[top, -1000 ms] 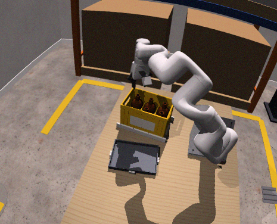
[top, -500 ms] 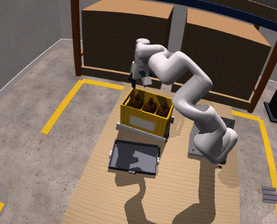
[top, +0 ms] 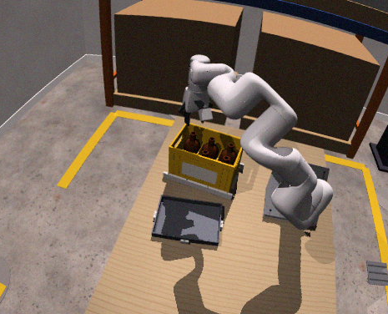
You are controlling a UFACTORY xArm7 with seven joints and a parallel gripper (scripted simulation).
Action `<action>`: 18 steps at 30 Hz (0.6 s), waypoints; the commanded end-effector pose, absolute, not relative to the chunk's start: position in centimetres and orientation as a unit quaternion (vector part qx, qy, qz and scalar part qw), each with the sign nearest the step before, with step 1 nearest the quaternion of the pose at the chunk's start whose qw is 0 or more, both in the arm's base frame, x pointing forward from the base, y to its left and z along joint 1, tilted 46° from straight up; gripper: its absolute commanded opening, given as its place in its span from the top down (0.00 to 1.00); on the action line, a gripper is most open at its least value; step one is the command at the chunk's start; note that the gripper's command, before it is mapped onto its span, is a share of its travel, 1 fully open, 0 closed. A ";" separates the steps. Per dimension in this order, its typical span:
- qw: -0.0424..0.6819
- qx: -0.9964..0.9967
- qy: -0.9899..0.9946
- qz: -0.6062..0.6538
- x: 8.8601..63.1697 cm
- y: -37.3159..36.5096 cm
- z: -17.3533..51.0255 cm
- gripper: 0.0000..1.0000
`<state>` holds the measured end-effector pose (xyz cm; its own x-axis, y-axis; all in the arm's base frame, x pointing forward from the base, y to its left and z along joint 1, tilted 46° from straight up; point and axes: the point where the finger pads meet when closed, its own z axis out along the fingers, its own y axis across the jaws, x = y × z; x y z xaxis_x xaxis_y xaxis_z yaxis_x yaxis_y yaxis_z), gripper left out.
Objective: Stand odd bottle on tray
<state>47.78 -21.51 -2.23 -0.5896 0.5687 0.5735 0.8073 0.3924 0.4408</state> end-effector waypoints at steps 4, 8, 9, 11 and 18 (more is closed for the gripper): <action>0.165 -0.422 -0.818 -0.355 47.8 -21.2 -2.6 0.35; 0.165 -0.422 -0.818 -0.355 47.9 -20.8 -3.0 0.35; 0.165 -0.422 -0.818 -0.355 47.9 -20.7 -3.1 0.35; 0.165 -0.422 -0.818 -0.355 47.9 -20.7 -3.1 0.35; 0.165 -0.422 -0.818 -0.355 47.9 -20.1 -3.8 0.35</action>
